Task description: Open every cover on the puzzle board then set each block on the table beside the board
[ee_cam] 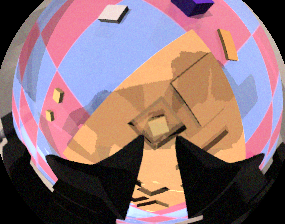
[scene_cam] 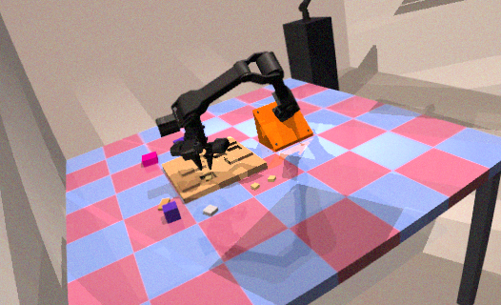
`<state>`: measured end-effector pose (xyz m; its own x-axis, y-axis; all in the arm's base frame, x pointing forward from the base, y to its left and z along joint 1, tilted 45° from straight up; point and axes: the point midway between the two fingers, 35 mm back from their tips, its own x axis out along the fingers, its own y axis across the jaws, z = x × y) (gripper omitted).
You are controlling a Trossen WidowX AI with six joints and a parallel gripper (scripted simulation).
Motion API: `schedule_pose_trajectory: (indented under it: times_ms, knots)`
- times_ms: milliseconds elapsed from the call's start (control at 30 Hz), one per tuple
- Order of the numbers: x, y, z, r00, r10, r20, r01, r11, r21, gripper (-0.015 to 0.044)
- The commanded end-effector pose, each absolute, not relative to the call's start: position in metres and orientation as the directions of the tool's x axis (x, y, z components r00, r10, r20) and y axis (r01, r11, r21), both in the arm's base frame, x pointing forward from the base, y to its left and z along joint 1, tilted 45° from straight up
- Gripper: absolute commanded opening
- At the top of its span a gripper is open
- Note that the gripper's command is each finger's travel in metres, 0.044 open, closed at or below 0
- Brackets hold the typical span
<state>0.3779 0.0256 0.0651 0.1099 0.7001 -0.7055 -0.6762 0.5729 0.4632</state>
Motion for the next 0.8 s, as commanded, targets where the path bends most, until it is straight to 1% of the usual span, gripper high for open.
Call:
schedule_pose_trajectory:
  times_ms: [0,633,767]
  knots:
    - [0.3780,0.0262,0.0646,0.110,0.701,-0.704,-0.729,0.538,0.422,0.0144]
    - [0.3783,0.0270,0.0634,0.110,0.701,-0.704,-0.890,0.385,0.244,0.0144]
    - [0.3783,0.0271,0.0632,0.110,0.702,-0.704,-0.900,0.371,0.229,0.0144]
